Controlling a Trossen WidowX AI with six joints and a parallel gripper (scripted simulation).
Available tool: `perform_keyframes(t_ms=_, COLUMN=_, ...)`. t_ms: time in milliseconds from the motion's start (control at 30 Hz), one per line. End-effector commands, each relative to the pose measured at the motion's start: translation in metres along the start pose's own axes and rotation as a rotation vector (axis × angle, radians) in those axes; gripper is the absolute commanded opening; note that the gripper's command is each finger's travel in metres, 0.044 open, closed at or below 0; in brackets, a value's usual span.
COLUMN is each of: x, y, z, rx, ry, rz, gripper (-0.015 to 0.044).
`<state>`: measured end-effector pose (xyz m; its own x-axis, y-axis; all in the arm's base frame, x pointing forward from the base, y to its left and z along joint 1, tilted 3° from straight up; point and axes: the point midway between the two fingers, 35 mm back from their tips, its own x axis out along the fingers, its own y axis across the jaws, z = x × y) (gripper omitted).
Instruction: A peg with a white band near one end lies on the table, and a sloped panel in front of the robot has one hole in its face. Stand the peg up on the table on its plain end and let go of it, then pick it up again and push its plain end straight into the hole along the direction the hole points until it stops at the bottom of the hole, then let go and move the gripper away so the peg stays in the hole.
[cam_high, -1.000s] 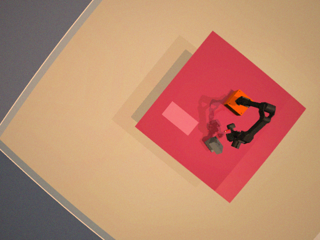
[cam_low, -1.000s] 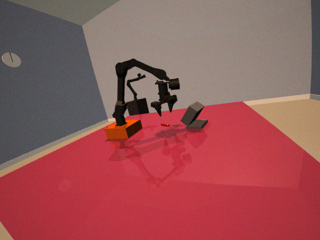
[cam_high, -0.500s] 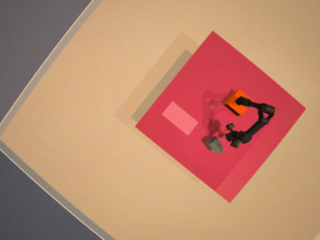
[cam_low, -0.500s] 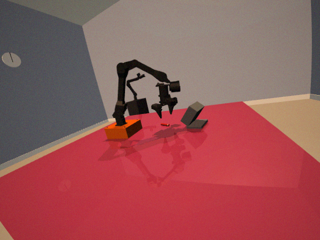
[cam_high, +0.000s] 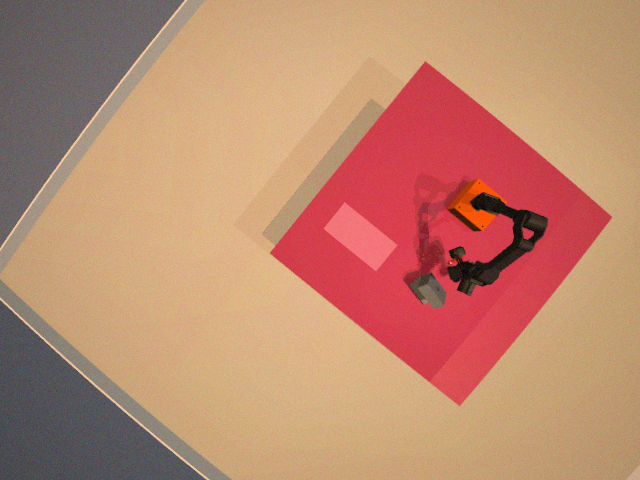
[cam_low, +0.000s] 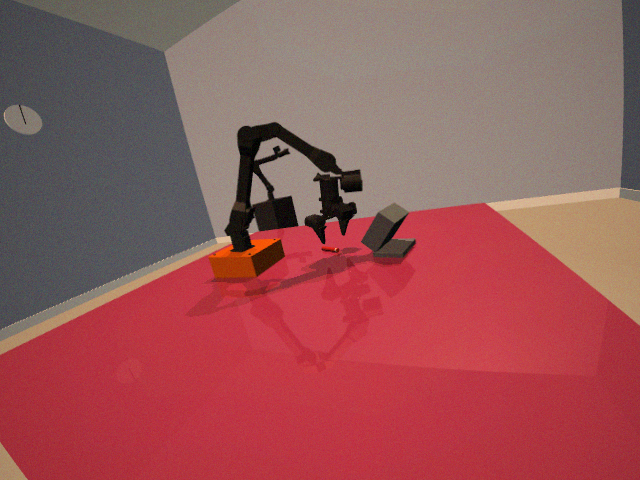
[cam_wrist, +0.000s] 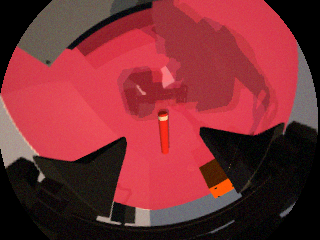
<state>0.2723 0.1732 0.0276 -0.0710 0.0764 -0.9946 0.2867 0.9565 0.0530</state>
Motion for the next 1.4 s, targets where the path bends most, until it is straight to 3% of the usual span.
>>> perform_keyframes(t_ms=0, x=0.010, y=-0.002, z=-0.001, rx=-0.003, ry=0.011, rz=-0.006, gripper=0.0440)
perform_keyframes(t_ms=633, x=0.038, y=-0.004, z=0.002, rx=-0.003, ry=0.011, rz=-0.007, gripper=0.0440)
perform_keyframes(t_ms=1033, x=0.038, y=-0.004, z=0.002, rx=-0.003, ry=0.011, rz=-0.007, gripper=0.0125)
perform_keyframes(t_ms=1367, x=0.038, y=-0.004, z=0.002, rx=-0.003, ry=0.011, rz=-0.007, gripper=0.0103)
